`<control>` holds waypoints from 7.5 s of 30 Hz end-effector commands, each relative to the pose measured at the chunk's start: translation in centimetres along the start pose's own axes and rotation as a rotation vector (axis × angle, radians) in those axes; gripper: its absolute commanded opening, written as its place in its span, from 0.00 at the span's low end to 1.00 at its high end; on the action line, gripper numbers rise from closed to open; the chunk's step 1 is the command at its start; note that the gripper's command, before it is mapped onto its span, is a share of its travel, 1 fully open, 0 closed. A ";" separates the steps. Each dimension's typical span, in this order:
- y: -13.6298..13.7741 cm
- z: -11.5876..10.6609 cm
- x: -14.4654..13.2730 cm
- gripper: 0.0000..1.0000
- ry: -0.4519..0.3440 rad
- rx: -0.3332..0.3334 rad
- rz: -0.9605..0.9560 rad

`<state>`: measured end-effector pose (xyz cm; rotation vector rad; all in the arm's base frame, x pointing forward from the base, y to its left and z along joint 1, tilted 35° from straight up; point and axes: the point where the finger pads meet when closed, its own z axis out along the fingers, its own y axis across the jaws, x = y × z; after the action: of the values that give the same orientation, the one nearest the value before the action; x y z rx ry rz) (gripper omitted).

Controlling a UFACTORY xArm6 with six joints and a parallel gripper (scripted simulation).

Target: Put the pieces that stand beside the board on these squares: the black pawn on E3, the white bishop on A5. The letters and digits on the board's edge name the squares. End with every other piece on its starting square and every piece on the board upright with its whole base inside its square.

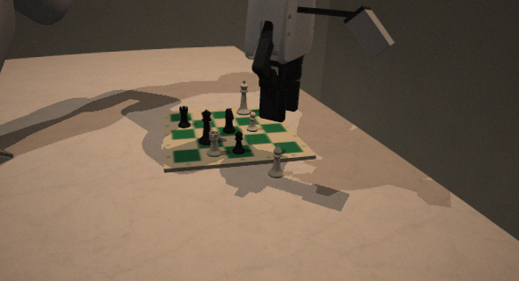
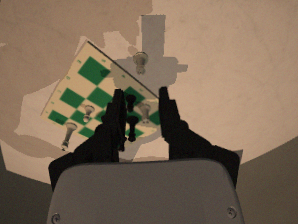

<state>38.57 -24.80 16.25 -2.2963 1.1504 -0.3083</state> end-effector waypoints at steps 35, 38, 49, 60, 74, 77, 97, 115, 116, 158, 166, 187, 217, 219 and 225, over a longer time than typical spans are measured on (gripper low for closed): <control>-0.1 3.6 0.2 0.37 0.004 0.000 -0.001; -0.1 3.6 0.2 0.37 0.004 0.000 -0.001; -0.1 3.6 0.2 0.37 0.004 0.000 -0.001; -0.1 3.6 0.2 0.37 0.004 0.000 -0.001; -0.1 3.6 0.2 0.37 0.004 0.000 -0.001; -0.1 3.6 0.2 0.37 0.004 0.000 -0.001; -0.1 3.6 0.3 0.37 0.004 0.000 -0.001; -0.1 3.6 0.3 0.37 0.004 0.000 -0.001; -0.1 3.6 0.3 0.37 0.004 0.000 -0.001; -0.1 7.3 0.3 0.37 0.004 0.000 -0.001; -0.1 7.3 0.3 0.37 0.004 0.000 -0.001; -0.1 7.3 0.3 0.37 0.004 0.000 -0.001; -0.1 7.3 0.3 0.00 0.004 0.000 -0.001; -0.1 7.3 0.3 0.00 0.004 0.000 -0.001; -0.1 7.3 0.3 0.00 0.004 0.000 -0.001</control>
<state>41.92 -22.15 10.16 -2.2966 1.1504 -0.3085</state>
